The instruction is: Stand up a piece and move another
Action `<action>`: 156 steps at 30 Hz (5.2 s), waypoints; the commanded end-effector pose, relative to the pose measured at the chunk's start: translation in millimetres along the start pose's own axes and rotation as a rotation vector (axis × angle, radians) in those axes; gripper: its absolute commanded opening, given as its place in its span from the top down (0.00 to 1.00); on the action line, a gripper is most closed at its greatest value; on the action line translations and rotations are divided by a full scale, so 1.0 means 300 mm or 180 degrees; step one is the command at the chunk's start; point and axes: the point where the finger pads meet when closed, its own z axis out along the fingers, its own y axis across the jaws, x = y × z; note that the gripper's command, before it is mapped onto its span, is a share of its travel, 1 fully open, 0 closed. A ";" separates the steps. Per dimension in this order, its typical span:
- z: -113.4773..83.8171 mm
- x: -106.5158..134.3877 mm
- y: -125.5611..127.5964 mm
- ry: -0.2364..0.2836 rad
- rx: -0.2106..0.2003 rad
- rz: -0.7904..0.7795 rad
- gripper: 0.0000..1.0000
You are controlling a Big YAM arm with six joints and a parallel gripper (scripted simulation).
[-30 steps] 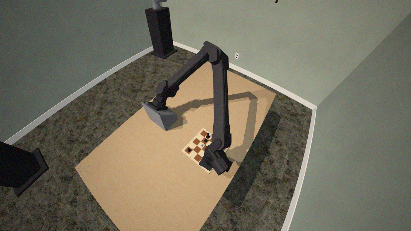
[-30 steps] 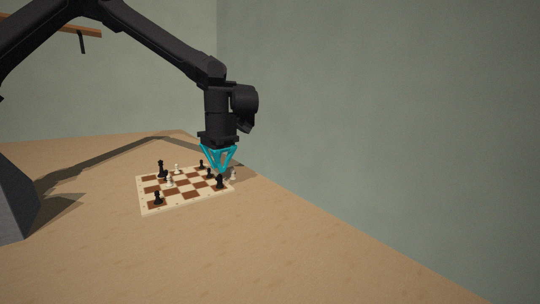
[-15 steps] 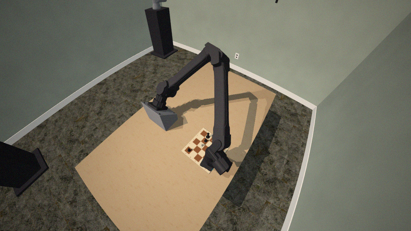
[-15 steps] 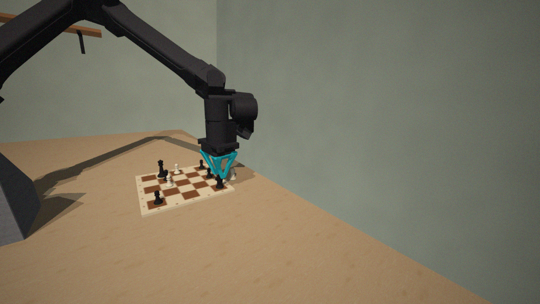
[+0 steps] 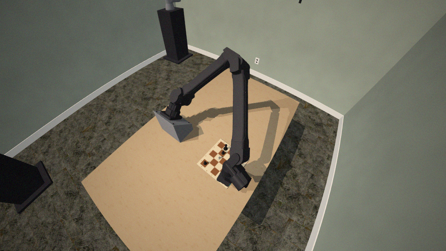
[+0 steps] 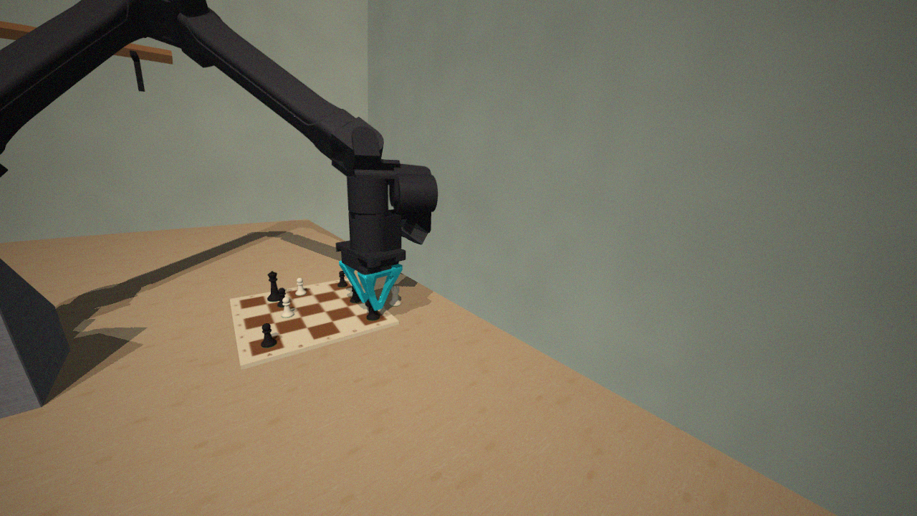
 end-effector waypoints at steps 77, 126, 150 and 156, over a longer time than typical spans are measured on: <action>-0.266 -0.071 -0.002 -0.0143 0.0067 -0.0101 1.00; -0.316 0.196 0.171 0.0031 0.0021 0.2920 1.00; -0.153 0.224 0.174 0.0055 0.0010 0.2942 1.00; -0.057 0.227 0.176 0.0059 0.0011 0.2944 1.00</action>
